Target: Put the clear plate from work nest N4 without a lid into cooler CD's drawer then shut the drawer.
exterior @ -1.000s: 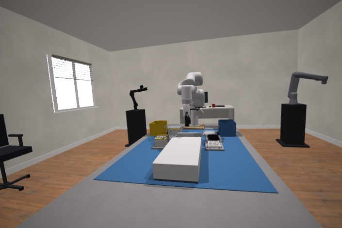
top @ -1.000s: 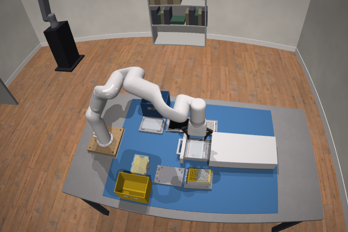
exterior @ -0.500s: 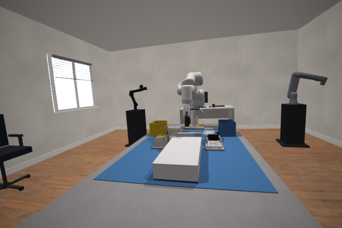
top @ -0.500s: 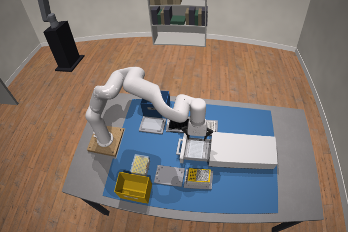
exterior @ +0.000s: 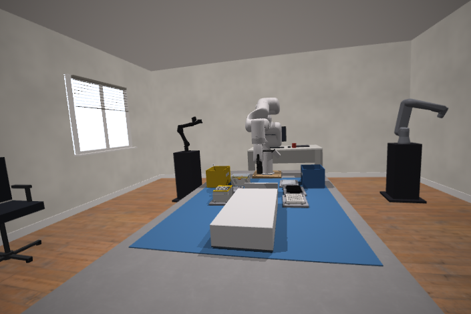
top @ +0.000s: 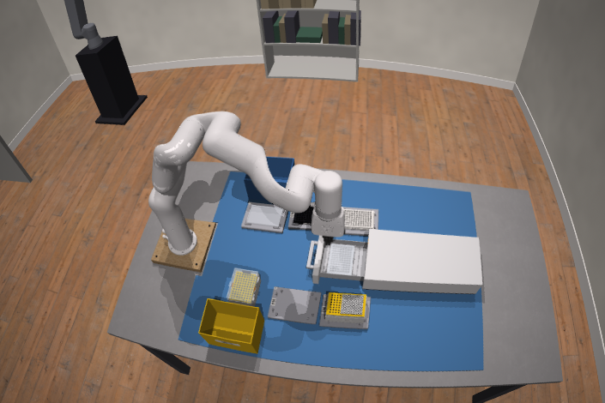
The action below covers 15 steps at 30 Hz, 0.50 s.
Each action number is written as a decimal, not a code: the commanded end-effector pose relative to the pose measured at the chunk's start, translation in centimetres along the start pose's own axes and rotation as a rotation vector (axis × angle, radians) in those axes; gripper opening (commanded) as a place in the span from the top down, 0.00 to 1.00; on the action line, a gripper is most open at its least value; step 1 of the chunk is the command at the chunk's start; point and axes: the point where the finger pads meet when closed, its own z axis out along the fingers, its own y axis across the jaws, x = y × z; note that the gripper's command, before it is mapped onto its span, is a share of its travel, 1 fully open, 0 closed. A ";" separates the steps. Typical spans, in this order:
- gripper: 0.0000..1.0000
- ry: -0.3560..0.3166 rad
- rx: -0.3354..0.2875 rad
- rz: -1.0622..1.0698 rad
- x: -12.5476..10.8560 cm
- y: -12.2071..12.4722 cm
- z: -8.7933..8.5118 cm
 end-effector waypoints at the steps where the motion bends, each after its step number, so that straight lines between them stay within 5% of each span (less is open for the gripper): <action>1: 1.00 0.000 -0.011 0.000 0.0 -1.8 0.0; 15: 1.00 0.000 -0.010 0.000 0.0 -7.7 1.0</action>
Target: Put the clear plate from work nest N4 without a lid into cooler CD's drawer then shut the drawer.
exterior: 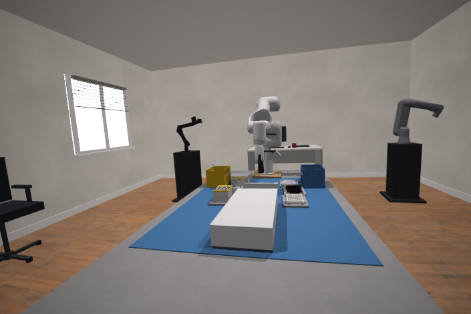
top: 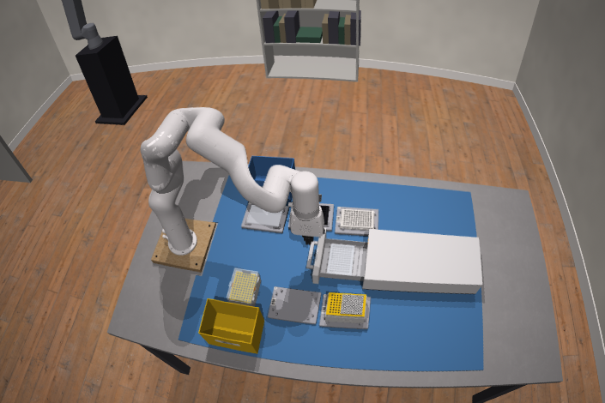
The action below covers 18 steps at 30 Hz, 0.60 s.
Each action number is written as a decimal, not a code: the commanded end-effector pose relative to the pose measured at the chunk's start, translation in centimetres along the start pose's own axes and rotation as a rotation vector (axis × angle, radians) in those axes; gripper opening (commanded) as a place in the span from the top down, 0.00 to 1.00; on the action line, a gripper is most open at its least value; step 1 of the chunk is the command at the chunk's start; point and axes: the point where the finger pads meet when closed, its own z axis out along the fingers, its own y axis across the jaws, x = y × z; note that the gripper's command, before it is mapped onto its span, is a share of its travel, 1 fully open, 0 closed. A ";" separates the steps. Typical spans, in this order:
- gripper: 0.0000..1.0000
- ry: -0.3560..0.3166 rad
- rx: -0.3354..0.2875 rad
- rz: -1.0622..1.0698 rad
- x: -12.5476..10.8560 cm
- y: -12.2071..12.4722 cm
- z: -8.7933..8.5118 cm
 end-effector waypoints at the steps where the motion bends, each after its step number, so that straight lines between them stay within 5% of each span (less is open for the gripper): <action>1: 1.00 0.000 -0.007 0.000 0.0 -1.8 0.1; 6: 1.00 0.000 -0.007 0.000 0.0 -4.1 0.5; 18: 1.00 0.000 -0.007 0.000 0.0 -4.1 0.5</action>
